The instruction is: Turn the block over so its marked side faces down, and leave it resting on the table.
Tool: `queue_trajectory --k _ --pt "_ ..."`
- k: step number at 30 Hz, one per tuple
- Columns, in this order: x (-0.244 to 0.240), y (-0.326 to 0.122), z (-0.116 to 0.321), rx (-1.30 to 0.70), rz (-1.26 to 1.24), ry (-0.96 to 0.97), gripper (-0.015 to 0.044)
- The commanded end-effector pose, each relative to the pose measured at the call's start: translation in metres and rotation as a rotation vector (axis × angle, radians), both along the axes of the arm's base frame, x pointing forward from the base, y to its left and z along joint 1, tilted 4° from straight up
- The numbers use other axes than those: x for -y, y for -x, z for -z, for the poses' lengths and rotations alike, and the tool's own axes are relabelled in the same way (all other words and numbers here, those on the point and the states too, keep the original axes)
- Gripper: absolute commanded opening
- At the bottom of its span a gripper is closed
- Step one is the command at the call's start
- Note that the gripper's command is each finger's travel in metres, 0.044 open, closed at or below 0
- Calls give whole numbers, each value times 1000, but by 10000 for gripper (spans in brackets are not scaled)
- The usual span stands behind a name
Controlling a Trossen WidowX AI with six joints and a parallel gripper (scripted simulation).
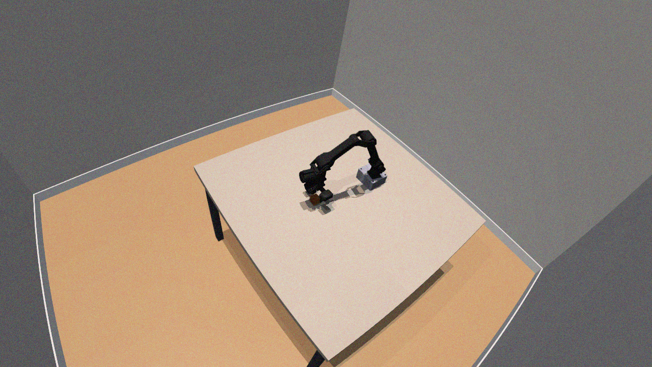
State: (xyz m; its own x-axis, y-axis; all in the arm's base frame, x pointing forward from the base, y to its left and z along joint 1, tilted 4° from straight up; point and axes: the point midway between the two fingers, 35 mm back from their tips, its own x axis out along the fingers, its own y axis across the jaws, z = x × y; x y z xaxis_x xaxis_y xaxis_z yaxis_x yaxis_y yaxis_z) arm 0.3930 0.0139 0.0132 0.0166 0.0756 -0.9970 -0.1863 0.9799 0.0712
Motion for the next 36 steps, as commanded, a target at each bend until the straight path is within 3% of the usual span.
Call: queue_trajectory --k 1,10,20,36 --pt "0 1 9 -7 3 2 440" --pt "-1 1 21 -7 3 2 440" --pt "-1 1 21 -7 3 2 177" --pt "-1 1 21 -7 3 2 71"
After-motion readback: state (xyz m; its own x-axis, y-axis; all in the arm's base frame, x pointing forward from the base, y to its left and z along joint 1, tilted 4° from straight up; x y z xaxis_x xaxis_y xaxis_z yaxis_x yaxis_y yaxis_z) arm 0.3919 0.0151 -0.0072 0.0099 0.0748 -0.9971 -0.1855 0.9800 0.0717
